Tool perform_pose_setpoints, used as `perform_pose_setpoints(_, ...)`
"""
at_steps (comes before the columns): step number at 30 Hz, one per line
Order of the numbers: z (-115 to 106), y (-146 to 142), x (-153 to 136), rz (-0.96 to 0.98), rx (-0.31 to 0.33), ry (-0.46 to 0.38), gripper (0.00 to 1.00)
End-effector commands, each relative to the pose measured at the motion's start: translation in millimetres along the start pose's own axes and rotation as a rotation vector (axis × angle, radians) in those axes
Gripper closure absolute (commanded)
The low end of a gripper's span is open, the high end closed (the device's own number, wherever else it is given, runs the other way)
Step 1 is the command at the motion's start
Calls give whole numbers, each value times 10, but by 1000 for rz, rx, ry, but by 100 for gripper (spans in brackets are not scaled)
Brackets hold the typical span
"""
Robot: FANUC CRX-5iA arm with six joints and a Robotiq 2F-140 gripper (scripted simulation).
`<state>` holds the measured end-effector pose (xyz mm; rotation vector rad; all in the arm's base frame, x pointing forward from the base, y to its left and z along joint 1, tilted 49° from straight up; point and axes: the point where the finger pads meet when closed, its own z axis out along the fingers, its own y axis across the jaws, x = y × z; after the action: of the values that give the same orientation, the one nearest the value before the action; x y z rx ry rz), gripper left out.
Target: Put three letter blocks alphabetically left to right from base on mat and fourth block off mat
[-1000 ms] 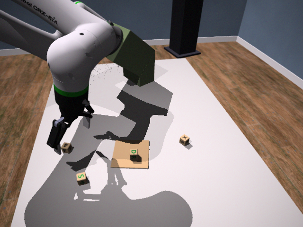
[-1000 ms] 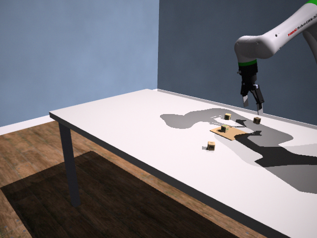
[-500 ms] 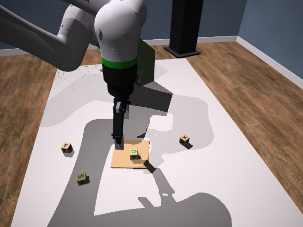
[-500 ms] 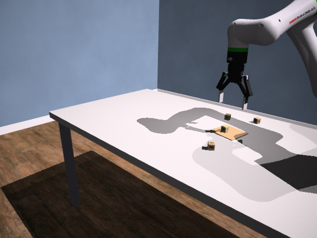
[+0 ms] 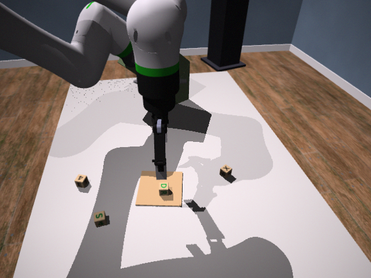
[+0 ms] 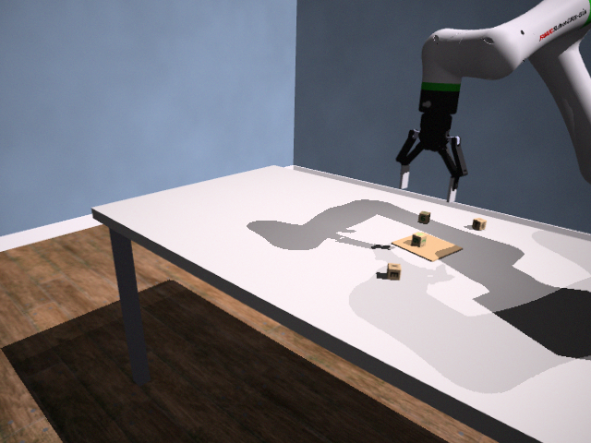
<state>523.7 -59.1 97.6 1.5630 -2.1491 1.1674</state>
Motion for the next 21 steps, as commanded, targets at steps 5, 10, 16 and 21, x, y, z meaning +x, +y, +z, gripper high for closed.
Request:
perform_pose_setpoints(5,21,-2,-2,-109,0,0,0)
perform_pose_setpoints(10,62,-4,-3,-309,0,0,0)
perform_pose_setpoints(16,104,-5,-3,-509,0,0,0)
perform_pose_setpoints(21,135,-5,-4,-654,0,0,0)
